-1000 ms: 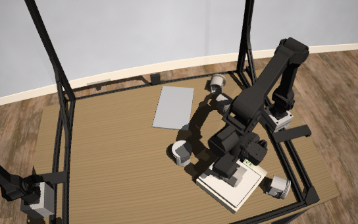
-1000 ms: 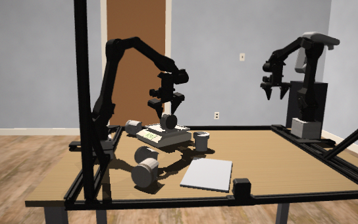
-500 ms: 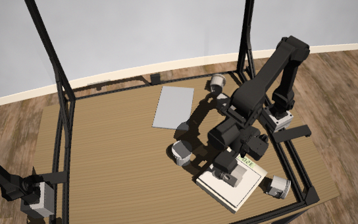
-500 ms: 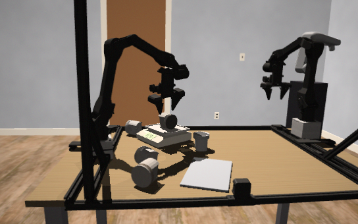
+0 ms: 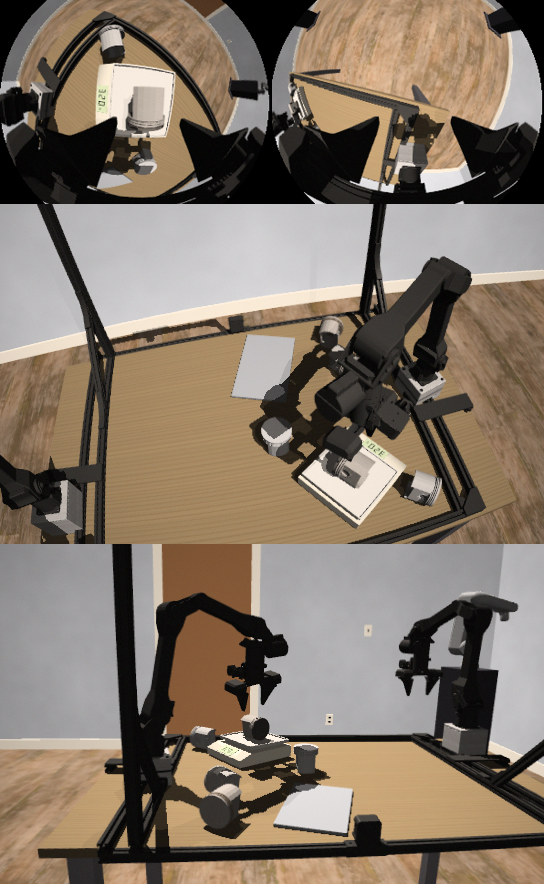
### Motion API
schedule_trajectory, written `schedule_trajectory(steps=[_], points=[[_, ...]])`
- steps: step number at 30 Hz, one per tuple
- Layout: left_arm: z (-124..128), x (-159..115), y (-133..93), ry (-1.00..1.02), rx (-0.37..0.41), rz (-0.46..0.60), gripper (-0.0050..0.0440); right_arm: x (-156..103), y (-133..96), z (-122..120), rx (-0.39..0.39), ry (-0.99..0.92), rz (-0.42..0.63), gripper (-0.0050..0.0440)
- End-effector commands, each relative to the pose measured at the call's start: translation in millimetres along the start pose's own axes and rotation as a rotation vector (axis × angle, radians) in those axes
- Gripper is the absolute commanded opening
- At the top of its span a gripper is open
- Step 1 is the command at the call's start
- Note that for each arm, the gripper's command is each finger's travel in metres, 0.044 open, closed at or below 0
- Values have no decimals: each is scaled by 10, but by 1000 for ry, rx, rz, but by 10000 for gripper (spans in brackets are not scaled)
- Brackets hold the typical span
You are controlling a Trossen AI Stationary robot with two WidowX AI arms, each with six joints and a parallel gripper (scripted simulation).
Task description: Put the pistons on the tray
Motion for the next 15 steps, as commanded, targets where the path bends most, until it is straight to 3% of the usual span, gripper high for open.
schedule_trajectory(steps=[1, 15], points=[[-38, 23, -139, -7, -22, -1, 378, -1, 0, 2, 3, -3, 1, 440], [-42, 59, -144, 283, -26, 45, 378, -1, 0, 2, 3, -3, 1, 440]])
Point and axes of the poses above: on each arm, the point midway between the two fingers, 35 mm back from their tips, its own y axis out along the fingers, its own z axis across the jaws, x = y × z, the point moved 7 cm from there along -y, back along the fingers, and after that the axes turned 6 degrees about -y, right-handed, at the moved point
